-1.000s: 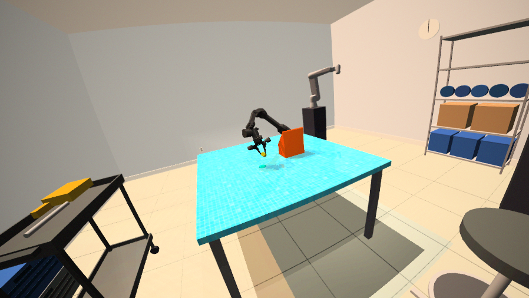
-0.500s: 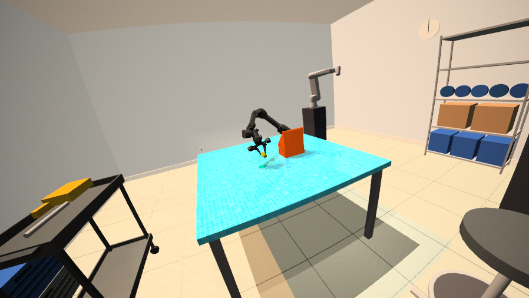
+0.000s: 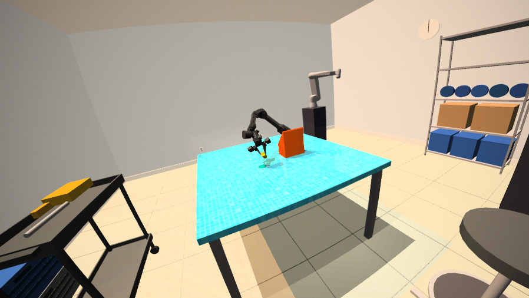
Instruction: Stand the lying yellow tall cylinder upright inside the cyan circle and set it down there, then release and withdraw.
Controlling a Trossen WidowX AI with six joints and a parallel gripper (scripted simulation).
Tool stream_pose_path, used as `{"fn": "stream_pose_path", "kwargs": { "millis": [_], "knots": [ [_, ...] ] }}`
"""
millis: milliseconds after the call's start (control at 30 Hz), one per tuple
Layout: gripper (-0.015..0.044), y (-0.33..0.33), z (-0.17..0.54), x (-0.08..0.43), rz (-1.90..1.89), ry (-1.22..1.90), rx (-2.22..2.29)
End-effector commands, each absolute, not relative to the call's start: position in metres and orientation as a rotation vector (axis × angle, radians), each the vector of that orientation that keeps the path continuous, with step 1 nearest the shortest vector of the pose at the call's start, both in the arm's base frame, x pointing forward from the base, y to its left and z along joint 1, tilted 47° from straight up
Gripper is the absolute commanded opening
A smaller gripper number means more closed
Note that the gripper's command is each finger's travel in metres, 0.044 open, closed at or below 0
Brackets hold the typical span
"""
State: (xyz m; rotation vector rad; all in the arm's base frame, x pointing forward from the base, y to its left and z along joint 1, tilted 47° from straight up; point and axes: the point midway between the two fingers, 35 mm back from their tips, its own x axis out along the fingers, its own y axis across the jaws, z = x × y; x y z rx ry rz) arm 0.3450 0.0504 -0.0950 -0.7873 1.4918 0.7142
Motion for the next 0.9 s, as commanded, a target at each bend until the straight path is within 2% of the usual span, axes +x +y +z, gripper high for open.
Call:
{"fn": "stream_pose_path", "kwargs": {
  "millis": [0,867],
  "knots": [
    [0.0105,0.0502,-0.0945,0.3453,0.73,1.465,-0.773],
    [0.0105,0.0482,-0.0901,0.3465,0.81,1.279,-0.709]
  ]
}}
